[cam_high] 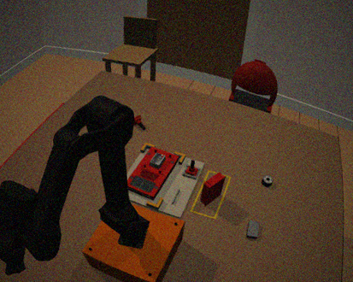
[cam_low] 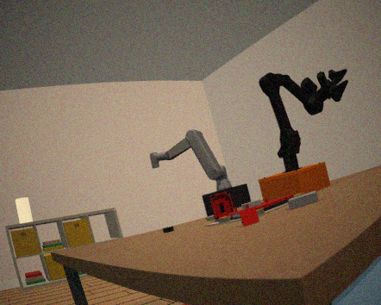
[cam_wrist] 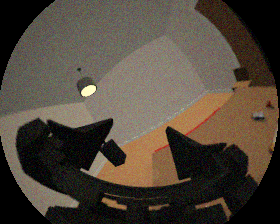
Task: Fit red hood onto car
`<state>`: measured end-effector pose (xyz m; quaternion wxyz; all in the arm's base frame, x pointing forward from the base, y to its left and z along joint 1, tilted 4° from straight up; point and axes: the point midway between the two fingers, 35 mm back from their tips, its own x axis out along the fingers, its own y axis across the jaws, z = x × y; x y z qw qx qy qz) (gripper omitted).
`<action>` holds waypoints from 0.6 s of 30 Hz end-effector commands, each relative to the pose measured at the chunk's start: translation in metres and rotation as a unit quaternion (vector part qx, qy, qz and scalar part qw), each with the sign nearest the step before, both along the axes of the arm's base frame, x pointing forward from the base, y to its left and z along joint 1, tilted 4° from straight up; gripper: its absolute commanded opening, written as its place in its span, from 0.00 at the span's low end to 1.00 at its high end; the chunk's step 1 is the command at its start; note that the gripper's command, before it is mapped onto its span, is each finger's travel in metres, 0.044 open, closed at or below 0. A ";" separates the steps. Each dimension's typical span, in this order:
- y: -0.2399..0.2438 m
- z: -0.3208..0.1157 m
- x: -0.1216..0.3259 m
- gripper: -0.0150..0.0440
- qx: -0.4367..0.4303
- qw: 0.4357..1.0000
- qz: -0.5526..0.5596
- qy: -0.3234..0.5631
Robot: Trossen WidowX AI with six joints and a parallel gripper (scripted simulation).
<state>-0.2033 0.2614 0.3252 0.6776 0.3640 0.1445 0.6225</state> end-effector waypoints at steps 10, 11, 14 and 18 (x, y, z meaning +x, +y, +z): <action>0.068 -0.004 0.054 0.56 -0.015 0.992 -0.087 -0.088; 0.076 -0.005 0.063 0.51 -0.020 0.990 -0.100 -0.096; 0.097 -0.007 0.094 0.38 -0.036 0.983 -0.138 -0.119; 0.120 -0.012 0.139 0.25 -0.064 0.970 -0.185 -0.146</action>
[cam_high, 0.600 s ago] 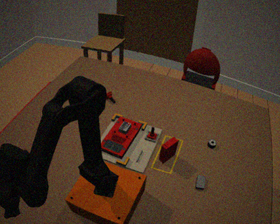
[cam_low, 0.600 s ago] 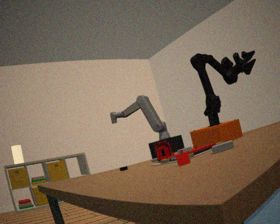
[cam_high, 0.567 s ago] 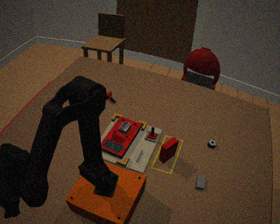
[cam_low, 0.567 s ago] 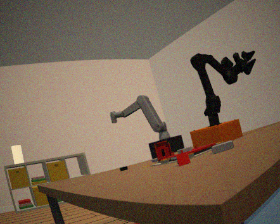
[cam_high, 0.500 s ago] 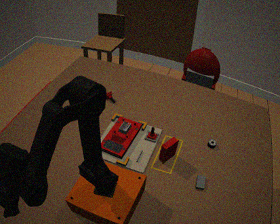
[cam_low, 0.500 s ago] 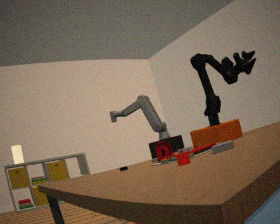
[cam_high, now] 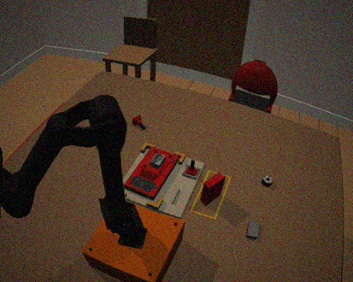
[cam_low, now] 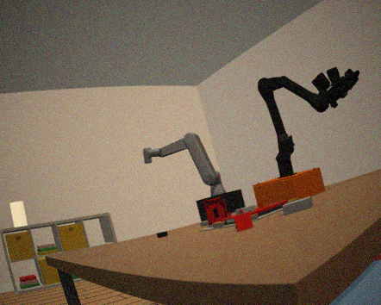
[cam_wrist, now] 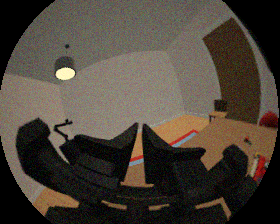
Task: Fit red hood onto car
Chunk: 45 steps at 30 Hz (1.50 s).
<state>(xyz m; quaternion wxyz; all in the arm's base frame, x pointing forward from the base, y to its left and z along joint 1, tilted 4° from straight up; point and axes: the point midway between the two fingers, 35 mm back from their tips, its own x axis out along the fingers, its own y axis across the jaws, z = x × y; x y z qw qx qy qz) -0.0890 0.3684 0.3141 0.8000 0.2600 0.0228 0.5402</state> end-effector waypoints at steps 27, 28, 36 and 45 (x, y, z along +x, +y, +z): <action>-0.052 -0.095 0.389 0.25 -0.358 0.865 -0.346 -0.058; -0.062 -0.098 0.400 0.25 -0.368 0.859 -0.353 -0.051; -0.155 -0.134 0.471 0.25 -0.457 0.797 -0.394 0.022; -0.287 -0.181 0.505 0.25 -0.538 0.717 -0.414 0.157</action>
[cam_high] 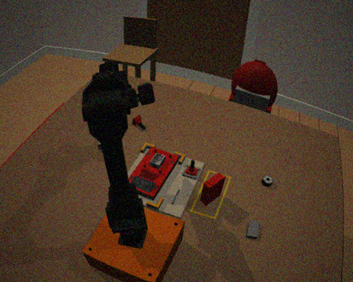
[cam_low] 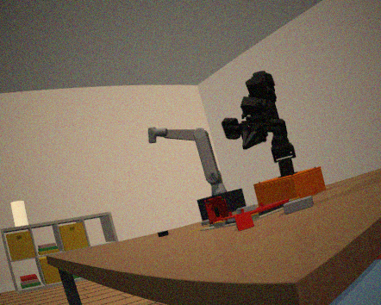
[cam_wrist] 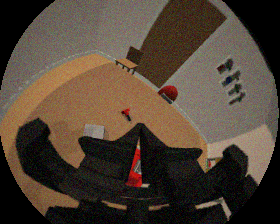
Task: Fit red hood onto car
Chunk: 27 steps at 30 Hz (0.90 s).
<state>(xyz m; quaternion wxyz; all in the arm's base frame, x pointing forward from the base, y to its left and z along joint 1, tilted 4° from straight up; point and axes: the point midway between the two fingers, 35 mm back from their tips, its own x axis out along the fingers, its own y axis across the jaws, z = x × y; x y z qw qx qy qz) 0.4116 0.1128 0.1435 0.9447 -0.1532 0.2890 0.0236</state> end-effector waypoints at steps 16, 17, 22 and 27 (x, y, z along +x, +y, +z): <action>-0.250 -0.074 -0.072 0.25 0.087 0.921 -0.254 0.283; -0.260 -0.076 -0.082 0.25 0.100 0.911 -0.268 0.296; -0.302 -0.085 -0.134 0.25 0.173 0.857 -0.334 0.353; -0.328 -0.088 -0.187 0.25 0.257 0.793 -0.390 0.391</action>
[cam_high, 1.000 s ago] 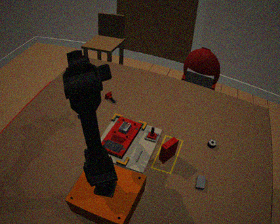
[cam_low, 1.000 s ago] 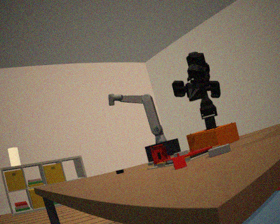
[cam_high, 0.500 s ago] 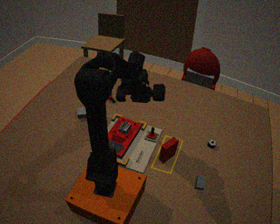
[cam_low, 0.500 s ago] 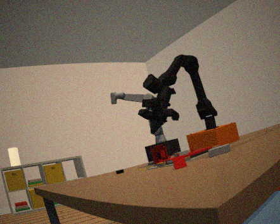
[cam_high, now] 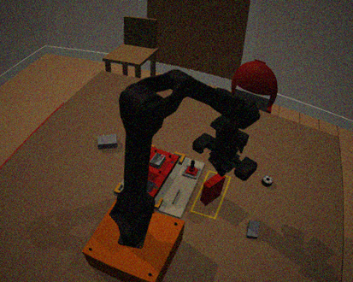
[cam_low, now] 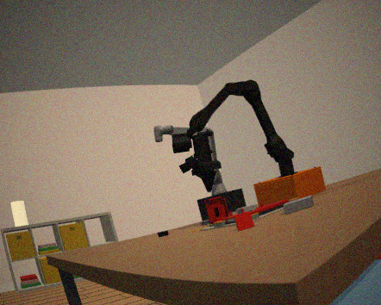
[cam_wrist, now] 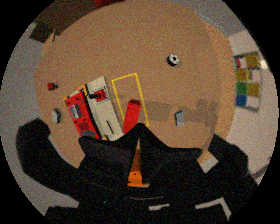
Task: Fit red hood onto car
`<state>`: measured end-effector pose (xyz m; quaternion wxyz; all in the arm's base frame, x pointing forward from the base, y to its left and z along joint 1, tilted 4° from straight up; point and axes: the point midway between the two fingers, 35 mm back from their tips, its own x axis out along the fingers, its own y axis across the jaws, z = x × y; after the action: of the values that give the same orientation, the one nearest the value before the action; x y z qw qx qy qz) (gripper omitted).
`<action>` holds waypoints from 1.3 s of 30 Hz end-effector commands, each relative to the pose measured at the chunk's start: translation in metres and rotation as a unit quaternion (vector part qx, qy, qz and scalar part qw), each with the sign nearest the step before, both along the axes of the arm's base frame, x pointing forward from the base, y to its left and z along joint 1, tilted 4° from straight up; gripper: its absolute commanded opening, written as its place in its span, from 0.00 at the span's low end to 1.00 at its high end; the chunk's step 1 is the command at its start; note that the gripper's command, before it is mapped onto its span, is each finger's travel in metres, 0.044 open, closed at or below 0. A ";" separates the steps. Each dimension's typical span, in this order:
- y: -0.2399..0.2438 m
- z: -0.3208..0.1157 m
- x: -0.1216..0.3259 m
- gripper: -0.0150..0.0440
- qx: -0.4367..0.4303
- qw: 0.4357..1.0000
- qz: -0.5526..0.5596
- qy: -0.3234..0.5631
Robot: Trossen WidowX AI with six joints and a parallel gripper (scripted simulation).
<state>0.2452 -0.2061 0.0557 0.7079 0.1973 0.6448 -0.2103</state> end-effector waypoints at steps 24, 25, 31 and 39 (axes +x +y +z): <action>-0.008 -0.045 -0.024 0.25 0.046 0.998 -0.049 0.015; -0.007 -0.045 -0.024 0.25 0.046 0.998 -0.049 0.015; -0.004 -0.044 -0.020 0.25 0.046 0.998 -0.049 0.015; 0.001 -0.044 -0.016 0.25 0.046 0.998 -0.049 0.015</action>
<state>0.2273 -0.2073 0.0114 0.6766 0.2550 0.6556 -0.2177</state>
